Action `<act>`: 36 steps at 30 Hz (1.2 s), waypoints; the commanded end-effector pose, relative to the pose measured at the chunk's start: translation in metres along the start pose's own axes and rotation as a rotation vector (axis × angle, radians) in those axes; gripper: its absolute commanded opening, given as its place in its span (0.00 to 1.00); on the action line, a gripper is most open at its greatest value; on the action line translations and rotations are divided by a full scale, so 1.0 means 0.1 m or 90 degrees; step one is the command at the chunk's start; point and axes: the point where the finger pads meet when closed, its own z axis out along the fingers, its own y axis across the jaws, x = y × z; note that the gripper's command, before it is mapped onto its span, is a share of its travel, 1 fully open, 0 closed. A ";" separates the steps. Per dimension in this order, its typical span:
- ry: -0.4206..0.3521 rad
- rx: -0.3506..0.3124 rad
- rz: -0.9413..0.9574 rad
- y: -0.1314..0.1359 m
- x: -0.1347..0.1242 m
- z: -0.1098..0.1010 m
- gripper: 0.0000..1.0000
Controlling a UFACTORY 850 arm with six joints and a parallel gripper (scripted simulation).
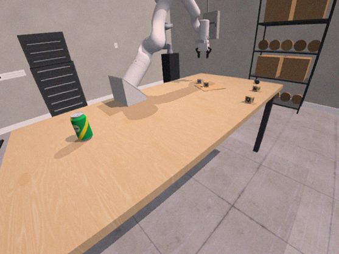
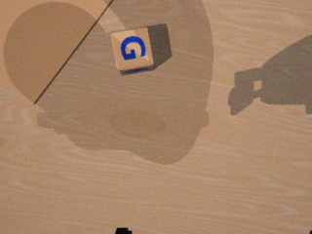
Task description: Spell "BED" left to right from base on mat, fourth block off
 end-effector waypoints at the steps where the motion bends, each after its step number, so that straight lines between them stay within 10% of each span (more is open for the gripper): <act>1: -0.001 0.000 0.000 0.00 -0.01 -0.01 1.00; 21: 0.002 0.001 -0.005 -0.07 -0.03 0.01 1.00; 36: 0.043 0.004 -0.085 -1.66 -0.25 0.44 1.00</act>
